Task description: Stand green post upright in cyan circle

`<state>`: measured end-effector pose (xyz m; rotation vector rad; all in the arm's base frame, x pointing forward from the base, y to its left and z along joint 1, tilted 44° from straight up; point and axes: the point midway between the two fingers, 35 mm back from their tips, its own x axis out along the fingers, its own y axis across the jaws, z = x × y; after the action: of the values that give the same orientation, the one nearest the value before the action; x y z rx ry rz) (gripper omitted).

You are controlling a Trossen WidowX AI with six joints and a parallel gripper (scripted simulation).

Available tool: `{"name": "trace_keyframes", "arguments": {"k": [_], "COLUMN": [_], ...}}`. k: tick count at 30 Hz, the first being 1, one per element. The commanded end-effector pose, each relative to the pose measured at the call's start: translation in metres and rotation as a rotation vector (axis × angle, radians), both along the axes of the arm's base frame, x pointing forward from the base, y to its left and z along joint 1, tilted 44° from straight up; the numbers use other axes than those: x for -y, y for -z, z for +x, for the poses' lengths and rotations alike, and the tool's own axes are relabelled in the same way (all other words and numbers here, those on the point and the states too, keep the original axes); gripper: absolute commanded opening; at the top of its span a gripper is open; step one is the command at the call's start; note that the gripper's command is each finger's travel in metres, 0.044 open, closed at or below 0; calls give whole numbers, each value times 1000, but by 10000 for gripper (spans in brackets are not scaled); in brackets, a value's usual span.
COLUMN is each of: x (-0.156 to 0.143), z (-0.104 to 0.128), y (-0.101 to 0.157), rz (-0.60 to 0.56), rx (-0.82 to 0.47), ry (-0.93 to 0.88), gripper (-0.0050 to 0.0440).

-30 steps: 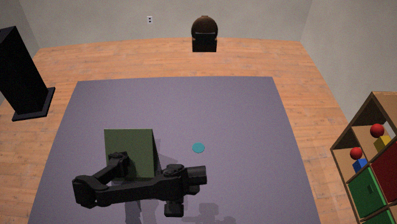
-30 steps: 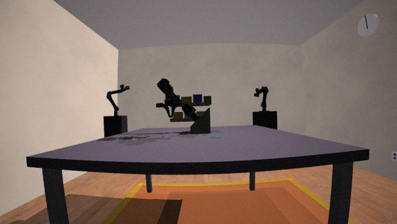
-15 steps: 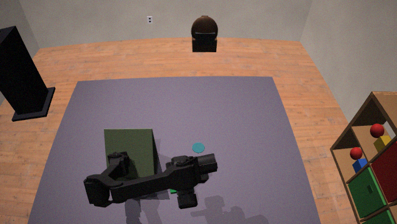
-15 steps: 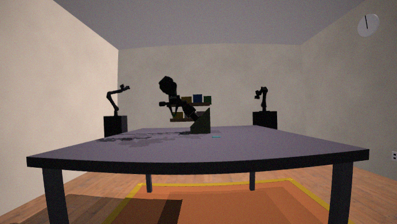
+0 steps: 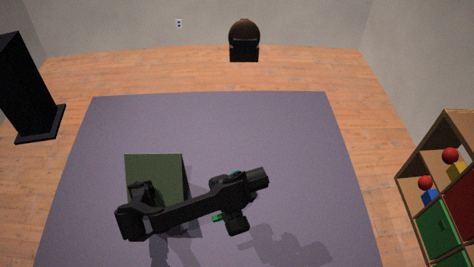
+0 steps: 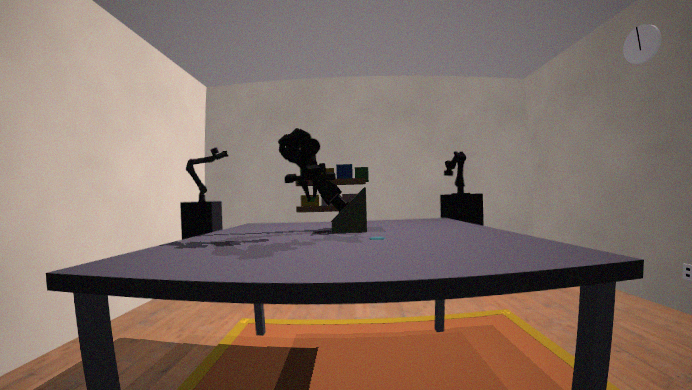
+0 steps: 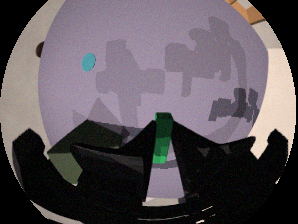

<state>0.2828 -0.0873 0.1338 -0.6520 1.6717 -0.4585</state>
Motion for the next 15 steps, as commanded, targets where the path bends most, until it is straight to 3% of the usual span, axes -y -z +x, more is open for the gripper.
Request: {"name": "trace_keyframes", "arguments": {"k": [1, 15], "x": [-6, -32], "z": [7, 32], "y": [4, 27], "rz": [10, 30], "rx": [-18, -123], "ry": [-27, -145], "gripper": [22, 22]}}
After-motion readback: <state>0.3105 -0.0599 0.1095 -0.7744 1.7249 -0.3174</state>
